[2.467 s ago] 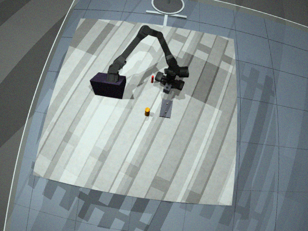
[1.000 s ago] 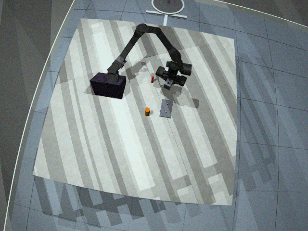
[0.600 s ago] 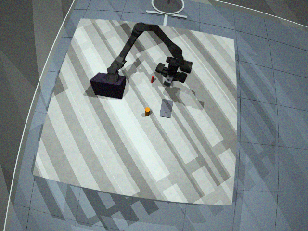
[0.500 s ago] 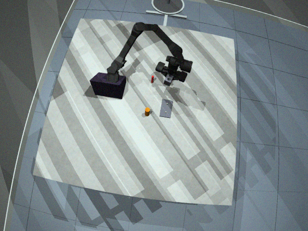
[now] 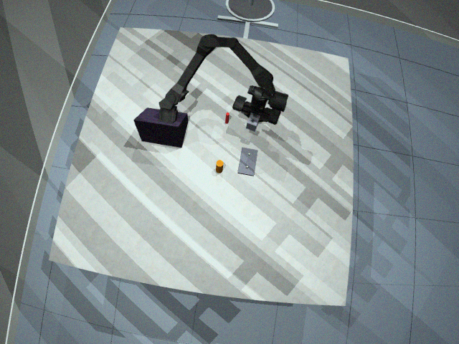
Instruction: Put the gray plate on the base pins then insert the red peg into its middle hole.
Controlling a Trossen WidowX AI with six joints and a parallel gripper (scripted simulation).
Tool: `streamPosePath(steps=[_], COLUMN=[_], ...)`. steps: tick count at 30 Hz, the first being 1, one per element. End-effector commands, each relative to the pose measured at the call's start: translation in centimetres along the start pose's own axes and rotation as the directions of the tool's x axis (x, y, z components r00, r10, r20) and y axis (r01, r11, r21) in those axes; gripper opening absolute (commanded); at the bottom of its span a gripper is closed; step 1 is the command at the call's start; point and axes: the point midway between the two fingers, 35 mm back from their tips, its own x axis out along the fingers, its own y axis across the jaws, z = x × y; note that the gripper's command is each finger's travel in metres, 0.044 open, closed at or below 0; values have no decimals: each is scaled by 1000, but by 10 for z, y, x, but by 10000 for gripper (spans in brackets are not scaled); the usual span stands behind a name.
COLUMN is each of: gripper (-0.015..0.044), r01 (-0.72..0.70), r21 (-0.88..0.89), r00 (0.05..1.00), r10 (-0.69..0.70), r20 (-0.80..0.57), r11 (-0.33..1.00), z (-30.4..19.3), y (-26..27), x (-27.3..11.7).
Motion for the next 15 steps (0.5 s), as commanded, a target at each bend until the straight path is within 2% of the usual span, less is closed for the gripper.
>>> streamPosePath(steps=[1,15], gripper=[0,0], r01=[-4,-2], r21=[-15,-73], r00=[1000,1000], r10=[4,2], r20=[0,-4], r11=[1000,997], z=[-14,-53], y=[-6,-21], x=[8,28])
